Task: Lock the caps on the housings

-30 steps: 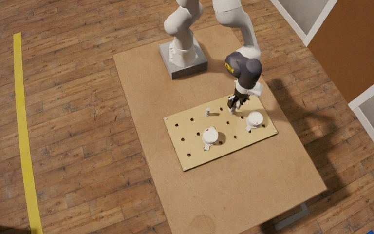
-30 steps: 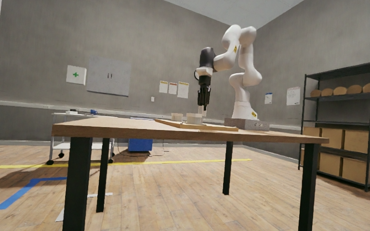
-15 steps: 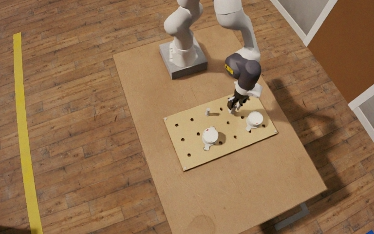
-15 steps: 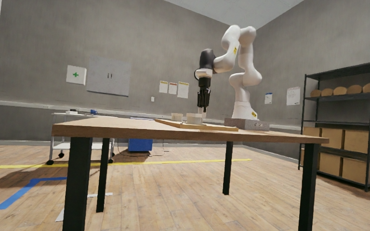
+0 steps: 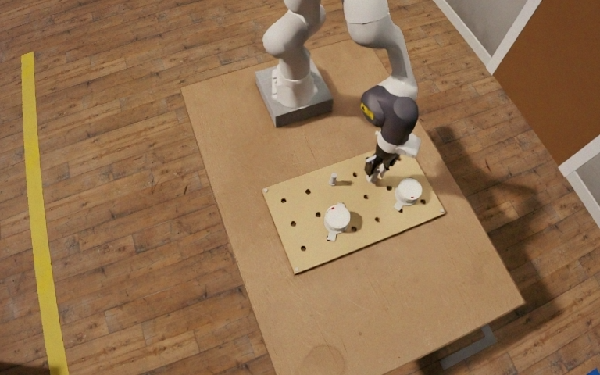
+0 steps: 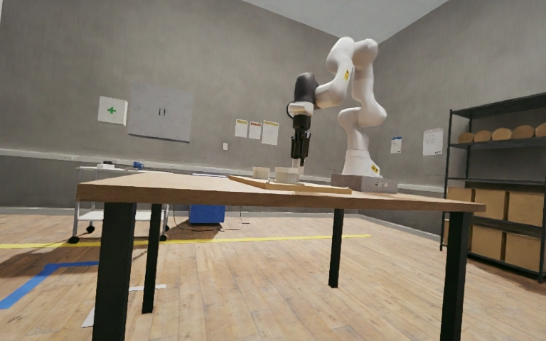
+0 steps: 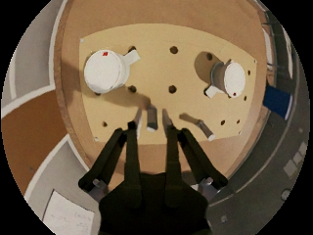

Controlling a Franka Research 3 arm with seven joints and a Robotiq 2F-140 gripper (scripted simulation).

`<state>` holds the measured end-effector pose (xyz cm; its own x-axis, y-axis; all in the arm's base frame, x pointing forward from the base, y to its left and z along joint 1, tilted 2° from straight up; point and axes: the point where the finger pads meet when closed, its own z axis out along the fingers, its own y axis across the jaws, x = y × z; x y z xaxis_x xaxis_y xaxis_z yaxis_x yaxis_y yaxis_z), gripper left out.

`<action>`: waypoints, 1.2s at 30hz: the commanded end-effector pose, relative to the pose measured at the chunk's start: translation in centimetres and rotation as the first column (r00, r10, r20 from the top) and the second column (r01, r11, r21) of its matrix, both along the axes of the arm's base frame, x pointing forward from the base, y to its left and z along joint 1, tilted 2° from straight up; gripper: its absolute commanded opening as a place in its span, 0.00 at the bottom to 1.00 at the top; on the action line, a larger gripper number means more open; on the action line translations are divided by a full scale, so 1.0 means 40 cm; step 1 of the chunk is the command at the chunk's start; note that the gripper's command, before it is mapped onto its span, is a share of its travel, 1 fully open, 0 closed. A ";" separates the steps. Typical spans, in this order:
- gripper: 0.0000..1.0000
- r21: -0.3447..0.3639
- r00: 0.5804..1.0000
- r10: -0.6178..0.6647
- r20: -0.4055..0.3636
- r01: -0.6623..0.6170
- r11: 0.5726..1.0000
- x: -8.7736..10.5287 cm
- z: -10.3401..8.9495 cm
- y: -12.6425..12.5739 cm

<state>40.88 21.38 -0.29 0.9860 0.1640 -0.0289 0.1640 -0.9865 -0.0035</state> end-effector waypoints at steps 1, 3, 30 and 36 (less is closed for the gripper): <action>0.36 0.001 1.000 0.003 0.000 -0.003 1.000 0.000 -0.003 -0.001; 0.36 0.001 1.000 0.003 0.000 -0.003 1.000 0.000 -0.003 -0.001; 0.36 0.001 1.000 0.003 0.000 -0.003 1.000 0.000 -0.003 -0.001; 0.10 0.001 1.000 0.003 0.000 -0.003 1.000 0.000 -0.003 -0.001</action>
<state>40.91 21.40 -0.29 0.9858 0.1658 -0.0278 0.1658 -0.9862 -0.0041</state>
